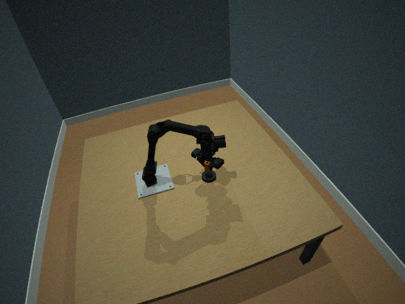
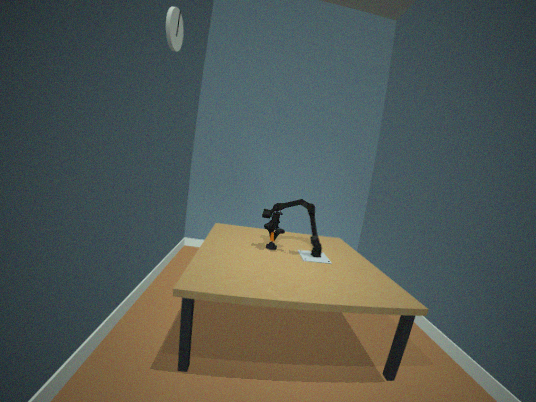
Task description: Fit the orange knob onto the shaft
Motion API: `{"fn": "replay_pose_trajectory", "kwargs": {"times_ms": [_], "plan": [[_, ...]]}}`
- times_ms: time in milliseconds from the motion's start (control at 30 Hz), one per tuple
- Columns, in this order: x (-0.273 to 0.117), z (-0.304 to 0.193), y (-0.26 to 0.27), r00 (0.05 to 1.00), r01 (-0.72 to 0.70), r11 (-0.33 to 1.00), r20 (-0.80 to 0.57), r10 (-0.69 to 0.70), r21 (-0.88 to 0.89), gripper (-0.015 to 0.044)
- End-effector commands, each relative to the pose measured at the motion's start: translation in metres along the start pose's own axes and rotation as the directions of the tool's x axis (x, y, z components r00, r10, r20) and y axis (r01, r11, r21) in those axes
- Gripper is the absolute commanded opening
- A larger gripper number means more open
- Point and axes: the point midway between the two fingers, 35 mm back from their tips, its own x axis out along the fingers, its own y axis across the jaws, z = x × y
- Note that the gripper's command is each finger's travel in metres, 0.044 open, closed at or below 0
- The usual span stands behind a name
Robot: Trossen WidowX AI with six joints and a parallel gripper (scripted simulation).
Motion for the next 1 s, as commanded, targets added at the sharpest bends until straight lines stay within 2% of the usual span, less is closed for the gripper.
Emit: {"fn": "replay_pose_trajectory", "kwargs": {"times_ms": [0, 100, 300, 967], "plan": [[0.0012, -0.0013, 0.0007, 1.0, 0.001, 1.0, -0.003, -0.001, -0.006, 0.0], [0.0008, -0.0012, 0.0005, 1.0, 0.0, 0.999, -0.003, -0.001, -0.032, 0.0], [0.0005, 0.0002, -0.0009, 1.0, 0.0, 0.977, -0.003, -0.001, -0.214, 0.0], [0.0028, -0.0001, -0.0004, 1.0, 0.0, 0.977, -0.003, -0.001, -0.214, 0.0]]}}
